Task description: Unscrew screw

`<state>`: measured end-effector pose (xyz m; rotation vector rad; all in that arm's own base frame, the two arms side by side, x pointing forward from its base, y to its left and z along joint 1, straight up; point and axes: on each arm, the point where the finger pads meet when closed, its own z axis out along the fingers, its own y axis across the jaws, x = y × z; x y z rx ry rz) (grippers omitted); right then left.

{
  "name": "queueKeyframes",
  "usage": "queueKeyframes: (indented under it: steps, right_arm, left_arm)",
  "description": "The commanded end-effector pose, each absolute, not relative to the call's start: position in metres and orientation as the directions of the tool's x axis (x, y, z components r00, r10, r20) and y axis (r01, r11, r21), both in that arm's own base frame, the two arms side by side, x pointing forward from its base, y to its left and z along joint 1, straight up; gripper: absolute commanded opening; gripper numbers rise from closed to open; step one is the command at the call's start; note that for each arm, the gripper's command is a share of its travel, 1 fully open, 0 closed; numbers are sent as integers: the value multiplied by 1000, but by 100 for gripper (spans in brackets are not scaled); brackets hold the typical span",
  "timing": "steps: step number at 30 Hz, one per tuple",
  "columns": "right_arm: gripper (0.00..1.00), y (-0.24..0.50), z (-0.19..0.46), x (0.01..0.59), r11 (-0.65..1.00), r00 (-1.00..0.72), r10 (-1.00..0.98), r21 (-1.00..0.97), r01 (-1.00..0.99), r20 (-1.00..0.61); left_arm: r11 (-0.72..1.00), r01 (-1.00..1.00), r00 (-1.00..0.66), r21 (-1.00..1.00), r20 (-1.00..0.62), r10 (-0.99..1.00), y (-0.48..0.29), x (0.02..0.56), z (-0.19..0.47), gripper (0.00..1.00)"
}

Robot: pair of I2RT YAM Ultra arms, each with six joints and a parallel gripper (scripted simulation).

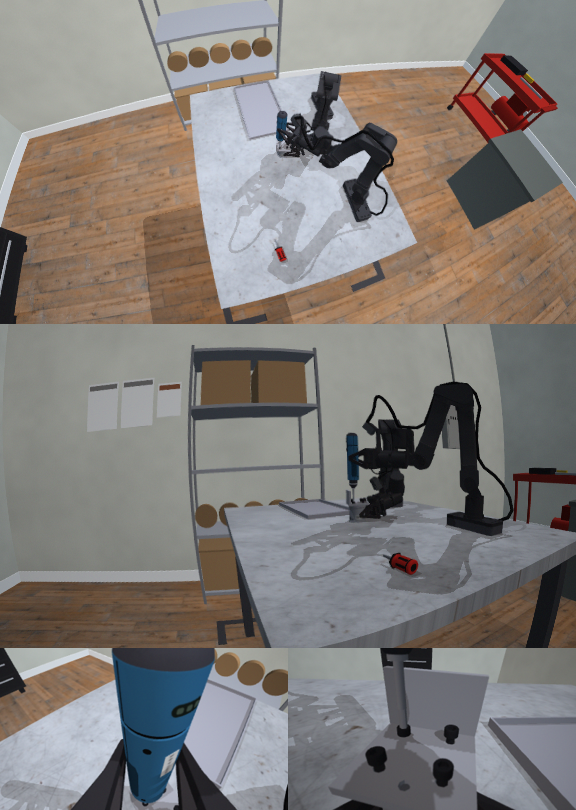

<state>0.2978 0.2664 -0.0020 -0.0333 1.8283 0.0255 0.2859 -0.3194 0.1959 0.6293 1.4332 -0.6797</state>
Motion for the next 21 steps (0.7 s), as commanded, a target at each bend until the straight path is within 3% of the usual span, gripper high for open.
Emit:
queueKeyframes:
  steps: [1, 21]
  right_arm:
    - [59, 268, 1, 299, 999, -250, 1, 10, -35, -968]
    - [59, 268, 1, 299, 999, -250, 1, 10, -35, -968]
  left_arm:
    - [665, 747, 62, -16, -994, -94, -320, 288, 215, 42]
    - [665, 746, 55, -15, -995, -84, -324, 291, 211, 42]
